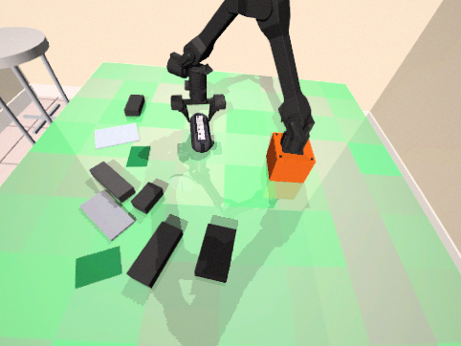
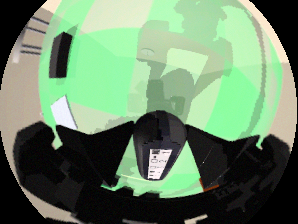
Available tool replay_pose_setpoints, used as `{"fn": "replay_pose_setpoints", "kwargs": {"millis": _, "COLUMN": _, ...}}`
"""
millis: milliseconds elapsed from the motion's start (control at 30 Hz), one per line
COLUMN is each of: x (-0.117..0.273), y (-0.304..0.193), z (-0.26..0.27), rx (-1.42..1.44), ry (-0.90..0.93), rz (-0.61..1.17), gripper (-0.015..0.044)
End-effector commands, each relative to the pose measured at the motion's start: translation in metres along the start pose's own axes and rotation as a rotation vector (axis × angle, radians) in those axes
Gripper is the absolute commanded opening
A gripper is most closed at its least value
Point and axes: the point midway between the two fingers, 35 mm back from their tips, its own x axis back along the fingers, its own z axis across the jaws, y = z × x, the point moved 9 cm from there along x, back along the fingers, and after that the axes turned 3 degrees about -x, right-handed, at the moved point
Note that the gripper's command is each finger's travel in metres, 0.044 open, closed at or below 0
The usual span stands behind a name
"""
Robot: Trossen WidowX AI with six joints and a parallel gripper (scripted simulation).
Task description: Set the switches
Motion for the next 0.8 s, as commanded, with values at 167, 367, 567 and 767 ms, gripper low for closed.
{"fn": "replay_pose_setpoints", "kwargs": {"millis": 167, "x": -0.007, "y": 0.001, "z": 0.0, "rx": 0.007, "ry": 0.004, "rz": 0.006, "gripper": 0.0338}}
{"fn": "replay_pose_setpoints", "kwargs": {"millis": 367, "x": -0.012, "y": 0.002, "z": 0.0, "rx": 0.007, "ry": 0.004, "rz": 0.006, "gripper": 0.0338}}
{"fn": "replay_pose_setpoints", "kwargs": {"millis": 567, "x": -0.016, "y": 0.003, "z": 0.0, "rx": 0.007, "ry": 0.004, "rz": 0.006, "gripper": 0.0338}}
{"fn": "replay_pose_setpoints", "kwargs": {"millis": 767, "x": -0.015, "y": 0.003, "z": 0.0, "rx": 0.002, "ry": 0.001, "rz": 0.002, "gripper": 0.0338}}
